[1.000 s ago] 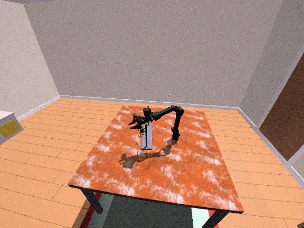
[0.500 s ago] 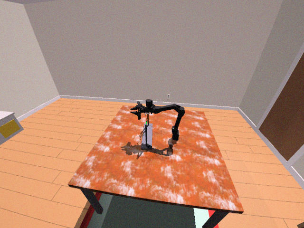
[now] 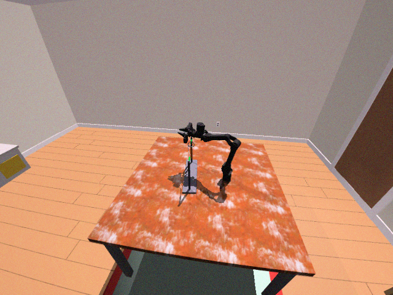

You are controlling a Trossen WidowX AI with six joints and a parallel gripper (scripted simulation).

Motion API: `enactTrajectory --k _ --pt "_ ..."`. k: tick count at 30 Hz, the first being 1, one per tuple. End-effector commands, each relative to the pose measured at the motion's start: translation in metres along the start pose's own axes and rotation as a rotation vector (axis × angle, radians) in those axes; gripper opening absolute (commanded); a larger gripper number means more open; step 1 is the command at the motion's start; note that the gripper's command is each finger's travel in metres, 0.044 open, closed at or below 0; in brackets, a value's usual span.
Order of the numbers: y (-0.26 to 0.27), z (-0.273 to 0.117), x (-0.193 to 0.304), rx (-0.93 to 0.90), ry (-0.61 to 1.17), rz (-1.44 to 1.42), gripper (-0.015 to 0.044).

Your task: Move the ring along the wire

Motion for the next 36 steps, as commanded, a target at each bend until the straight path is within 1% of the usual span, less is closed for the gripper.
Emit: enactTrajectory --k 1,7,13,16,30,36 --pt "-0.032 -0.017 0.011 0.073 0.007 -0.008 0.016" --pt "-0.081 -0.047 0.036 0.19 0.044 -0.014 0.016" --pt "-0.108 -0.068 0.047 0.28 0.073 -0.048 0.016" --pt "-0.114 -0.076 0.056 0.309 0.09 -0.092 0.016" --pt "-0.064 -0.092 0.15 0.14 0.119 0.009 0.016" --pt "-0.022 -0.12 0.198 0.031 0.136 0.1 0.016"
Point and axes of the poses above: the point midway between the two fingers, 35 mm back from their tips, its own z axis out along the fingers, its own y axis across the jaws, x = y × z, the point moved 2 cm from there along -z, back along the fingers, and after that the axes turned 6 degrees about -z, right-handed, at the moved point
